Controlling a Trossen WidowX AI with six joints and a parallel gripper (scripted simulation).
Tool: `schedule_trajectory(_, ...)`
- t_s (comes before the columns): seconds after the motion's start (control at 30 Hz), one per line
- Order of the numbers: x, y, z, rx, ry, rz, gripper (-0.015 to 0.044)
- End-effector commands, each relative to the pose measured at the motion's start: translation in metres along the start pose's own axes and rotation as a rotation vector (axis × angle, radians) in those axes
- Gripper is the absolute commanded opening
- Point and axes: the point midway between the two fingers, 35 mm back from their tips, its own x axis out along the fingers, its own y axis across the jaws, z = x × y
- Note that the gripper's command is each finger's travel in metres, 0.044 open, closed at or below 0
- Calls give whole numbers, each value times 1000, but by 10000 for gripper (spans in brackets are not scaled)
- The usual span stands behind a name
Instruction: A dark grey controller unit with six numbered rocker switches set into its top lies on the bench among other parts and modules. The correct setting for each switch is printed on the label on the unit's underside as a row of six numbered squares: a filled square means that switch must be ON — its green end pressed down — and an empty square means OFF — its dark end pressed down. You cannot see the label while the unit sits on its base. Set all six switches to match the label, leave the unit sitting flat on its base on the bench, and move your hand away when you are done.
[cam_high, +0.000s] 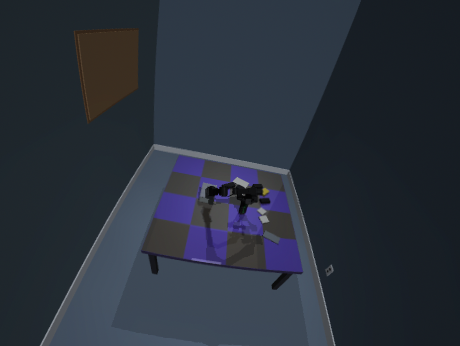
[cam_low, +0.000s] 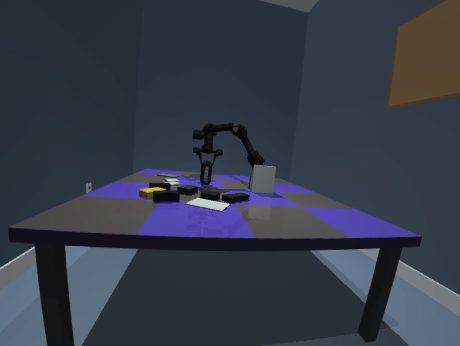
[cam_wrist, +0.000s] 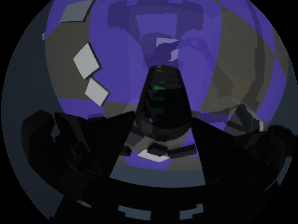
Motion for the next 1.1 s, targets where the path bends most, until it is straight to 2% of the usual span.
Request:
schedule_trajectory(0.0, -1, 1, 8, 1, -28, 1, 335)
schedule_trajectory(1.07, -7, 1, 32, 1, -102, 1, 338)
